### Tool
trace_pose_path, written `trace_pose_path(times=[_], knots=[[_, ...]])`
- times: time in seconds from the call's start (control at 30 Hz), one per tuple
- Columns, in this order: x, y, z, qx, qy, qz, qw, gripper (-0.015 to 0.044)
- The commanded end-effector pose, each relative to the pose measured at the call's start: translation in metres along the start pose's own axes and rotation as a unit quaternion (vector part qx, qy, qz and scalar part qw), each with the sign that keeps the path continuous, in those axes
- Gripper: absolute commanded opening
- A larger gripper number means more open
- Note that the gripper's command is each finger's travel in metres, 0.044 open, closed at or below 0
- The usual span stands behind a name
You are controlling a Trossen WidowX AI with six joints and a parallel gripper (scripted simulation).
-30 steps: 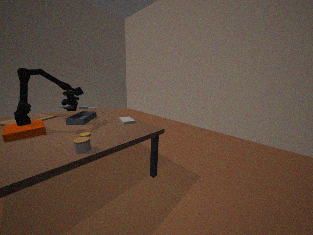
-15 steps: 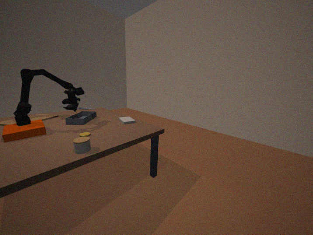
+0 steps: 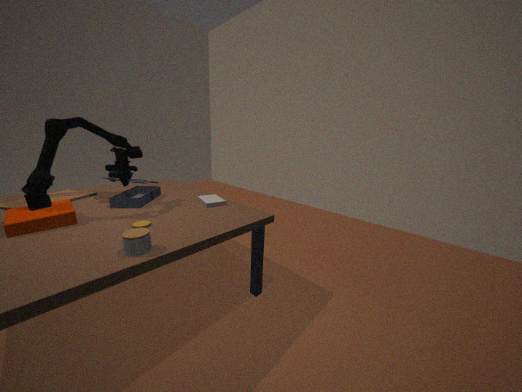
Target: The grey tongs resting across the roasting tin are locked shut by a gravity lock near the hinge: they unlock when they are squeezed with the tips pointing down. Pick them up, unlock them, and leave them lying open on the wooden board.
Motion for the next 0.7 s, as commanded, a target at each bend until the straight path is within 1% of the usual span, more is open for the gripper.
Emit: trace_pose_path(times=[0.0,0.37,0.67], knots=[[0.002,-0.004,-0.006,0.028,0.017,0.026,0.999,-0.0150],[0.005,-0.002,-0.005,0.034,0.021,0.024,0.999,-0.0150],[0.044,-0.005,-0.018,0.030,0.098,0.025,0.994,-0.0150]])
Point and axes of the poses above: the point midway between the two fingers, 35 mm back from their tips, its own y axis out along the fingers, its own z axis across the jaws, x = y × z, the point moved 5 cm from there along -y, back along the fingers, and after that the axes turned 14 degrees about y, right-handed, at the moved point
